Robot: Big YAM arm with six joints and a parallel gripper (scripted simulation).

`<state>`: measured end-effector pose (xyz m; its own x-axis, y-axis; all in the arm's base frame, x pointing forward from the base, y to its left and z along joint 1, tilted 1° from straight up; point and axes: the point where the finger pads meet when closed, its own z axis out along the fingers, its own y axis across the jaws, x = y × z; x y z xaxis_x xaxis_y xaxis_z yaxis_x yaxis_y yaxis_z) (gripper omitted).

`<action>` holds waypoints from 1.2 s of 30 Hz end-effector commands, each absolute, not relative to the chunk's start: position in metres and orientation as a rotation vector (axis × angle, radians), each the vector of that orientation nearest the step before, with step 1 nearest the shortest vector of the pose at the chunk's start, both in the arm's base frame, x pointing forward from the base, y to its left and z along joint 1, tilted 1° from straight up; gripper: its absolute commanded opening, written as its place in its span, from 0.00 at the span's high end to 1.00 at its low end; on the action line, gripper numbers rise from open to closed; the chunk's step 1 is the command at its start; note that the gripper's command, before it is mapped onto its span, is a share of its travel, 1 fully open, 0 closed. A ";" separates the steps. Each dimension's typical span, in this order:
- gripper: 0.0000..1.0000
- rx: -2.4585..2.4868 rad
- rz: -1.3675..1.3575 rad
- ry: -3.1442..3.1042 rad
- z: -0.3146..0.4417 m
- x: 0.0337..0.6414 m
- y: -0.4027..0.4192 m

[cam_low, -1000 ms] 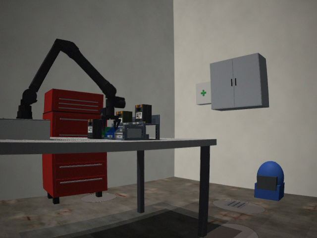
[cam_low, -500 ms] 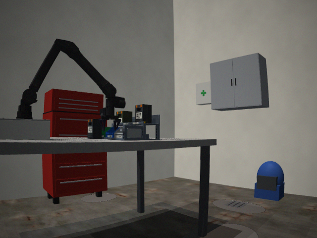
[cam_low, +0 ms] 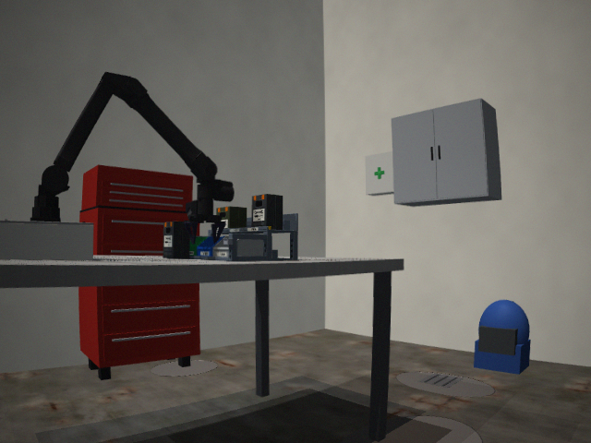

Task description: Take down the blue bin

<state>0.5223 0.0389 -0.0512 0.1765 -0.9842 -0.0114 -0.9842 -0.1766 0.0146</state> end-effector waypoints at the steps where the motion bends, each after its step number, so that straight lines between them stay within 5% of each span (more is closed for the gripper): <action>1: 0.10 2.395 -0.030 -2.019 -0.055 0.520 0.036; 36: 0.10 2.389 -0.041 -2.014 -0.058 0.518 0.036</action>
